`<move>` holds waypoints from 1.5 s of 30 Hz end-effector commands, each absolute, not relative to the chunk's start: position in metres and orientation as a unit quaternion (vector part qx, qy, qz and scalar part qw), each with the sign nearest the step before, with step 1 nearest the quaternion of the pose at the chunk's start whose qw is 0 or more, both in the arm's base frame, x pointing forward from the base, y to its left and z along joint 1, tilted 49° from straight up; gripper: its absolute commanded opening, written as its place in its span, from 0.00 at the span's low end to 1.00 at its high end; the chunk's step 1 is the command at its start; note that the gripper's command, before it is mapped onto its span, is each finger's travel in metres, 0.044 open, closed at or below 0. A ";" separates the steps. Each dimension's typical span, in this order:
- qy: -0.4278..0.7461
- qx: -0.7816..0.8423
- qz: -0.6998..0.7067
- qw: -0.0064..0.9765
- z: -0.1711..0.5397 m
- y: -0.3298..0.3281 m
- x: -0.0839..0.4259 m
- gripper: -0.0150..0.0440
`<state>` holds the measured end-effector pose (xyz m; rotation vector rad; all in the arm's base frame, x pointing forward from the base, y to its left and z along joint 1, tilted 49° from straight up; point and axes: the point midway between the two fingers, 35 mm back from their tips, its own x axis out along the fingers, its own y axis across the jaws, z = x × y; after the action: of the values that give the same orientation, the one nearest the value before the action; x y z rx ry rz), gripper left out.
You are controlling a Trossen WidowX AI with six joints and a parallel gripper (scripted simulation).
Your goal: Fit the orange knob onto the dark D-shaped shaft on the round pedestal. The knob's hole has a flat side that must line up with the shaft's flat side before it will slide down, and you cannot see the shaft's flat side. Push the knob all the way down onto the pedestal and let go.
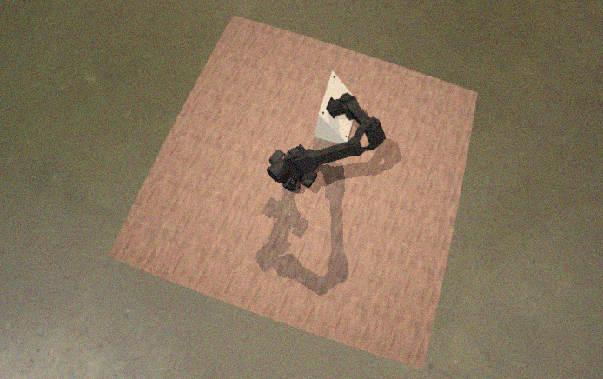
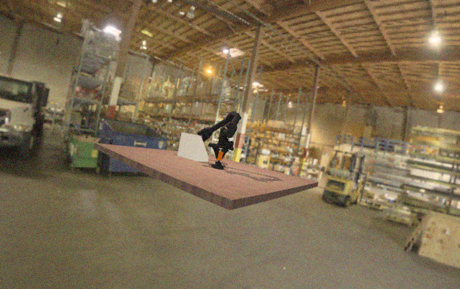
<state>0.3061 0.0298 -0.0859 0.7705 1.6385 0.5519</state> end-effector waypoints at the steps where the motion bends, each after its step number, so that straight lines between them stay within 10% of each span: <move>1: 0.702 0.331 0.237 0.585 -0.085 0.030 0.306 0.25; 41: 0.705 0.340 0.222 0.581 -0.095 0.041 0.305 0.25; 45: 0.705 0.340 0.222 0.581 -0.095 0.041 0.305 0.43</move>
<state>0.3044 0.0408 -0.0947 0.7915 1.6473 0.5212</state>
